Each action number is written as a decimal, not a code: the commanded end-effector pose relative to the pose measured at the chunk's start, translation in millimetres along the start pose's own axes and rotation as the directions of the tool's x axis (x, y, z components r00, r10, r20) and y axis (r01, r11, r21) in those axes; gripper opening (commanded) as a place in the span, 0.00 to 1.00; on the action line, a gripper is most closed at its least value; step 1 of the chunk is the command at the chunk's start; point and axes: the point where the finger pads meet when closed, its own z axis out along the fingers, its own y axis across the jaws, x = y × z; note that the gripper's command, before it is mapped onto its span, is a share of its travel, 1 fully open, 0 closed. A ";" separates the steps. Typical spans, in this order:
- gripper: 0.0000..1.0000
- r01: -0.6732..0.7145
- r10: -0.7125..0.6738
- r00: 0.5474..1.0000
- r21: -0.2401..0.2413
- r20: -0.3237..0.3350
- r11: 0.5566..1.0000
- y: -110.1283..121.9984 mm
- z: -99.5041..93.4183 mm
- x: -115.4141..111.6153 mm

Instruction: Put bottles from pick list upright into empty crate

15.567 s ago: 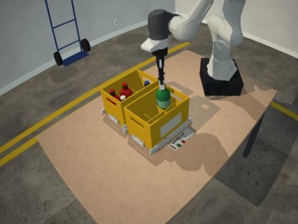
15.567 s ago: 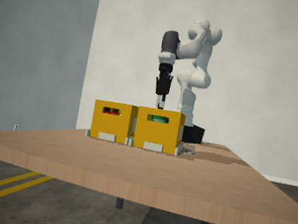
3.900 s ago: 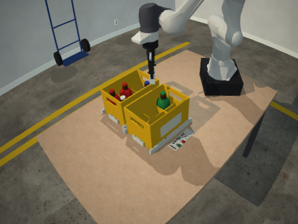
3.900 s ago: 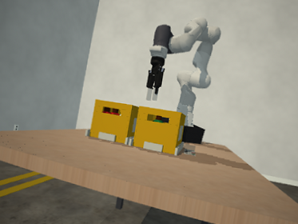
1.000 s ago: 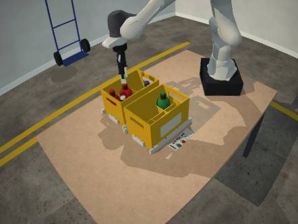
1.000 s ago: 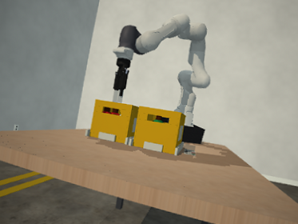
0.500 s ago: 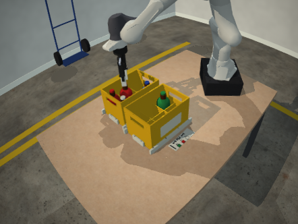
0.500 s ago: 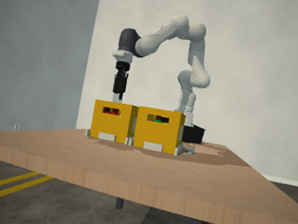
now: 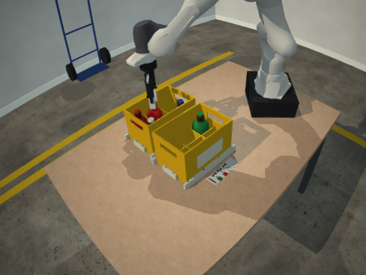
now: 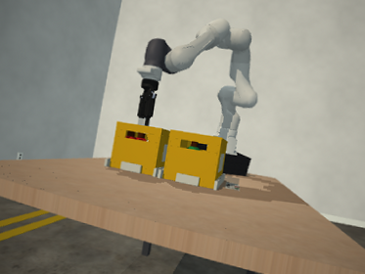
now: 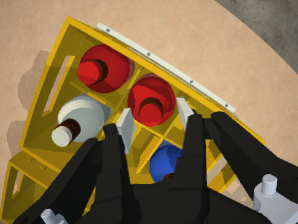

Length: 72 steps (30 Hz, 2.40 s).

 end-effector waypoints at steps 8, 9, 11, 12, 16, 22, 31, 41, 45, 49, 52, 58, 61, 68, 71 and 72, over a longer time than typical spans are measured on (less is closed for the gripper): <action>0.38 0.007 -0.007 1.000 0.001 -0.006 1.000 -0.5 9.0 1.3; 0.38 0.007 -0.007 1.000 0.001 -0.006 1.000 -0.5 9.0 1.3; 0.38 0.007 -0.007 1.000 0.001 -0.006 1.000 -0.5 9.0 1.3; 0.38 0.007 -0.007 1.000 0.001 -0.006 1.000 -0.5 9.0 1.3; 0.38 0.007 -0.007 1.000 0.001 -0.006 1.000 -0.5 9.0 1.3; 0.00 0.007 -0.007 1.000 0.001 -0.006 1.000 -0.5 6.7 1.2; 0.00 0.007 -0.007 1.000 0.001 -0.006 1.000 -0.5 6.7 1.2; 0.00 0.007 -0.007 1.000 0.001 -0.006 1.000 -0.5 6.7 1.2; 0.00 0.007 -0.007 1.000 0.001 -0.006 1.000 -0.5 6.7 1.2; 0.00 0.007 -0.007 1.000 0.001 -0.006 1.000 -0.5 6.7 1.2; 0.00 0.007 -0.007 1.000 0.001 -0.006 1.000 -0.5 6.7 1.2; 0.00 0.007 -0.007 1.000 0.001 -0.006 1.000 -0.5 6.7 1.2; 0.00 0.007 -0.007 1.000 0.001 -0.006 1.000 -0.5 5.1 1.2; 0.00 0.007 -0.007 1.000 0.001 -0.006 1.000 -0.5 -6.6 1.2; 0.00 0.007 -0.007 1.000 0.001 -0.006 1.000 -0.5 -11.6 1.1; 0.00 0.007 -0.007 1.000 0.001 -0.006 1.000 -0.5 -11.6 1.1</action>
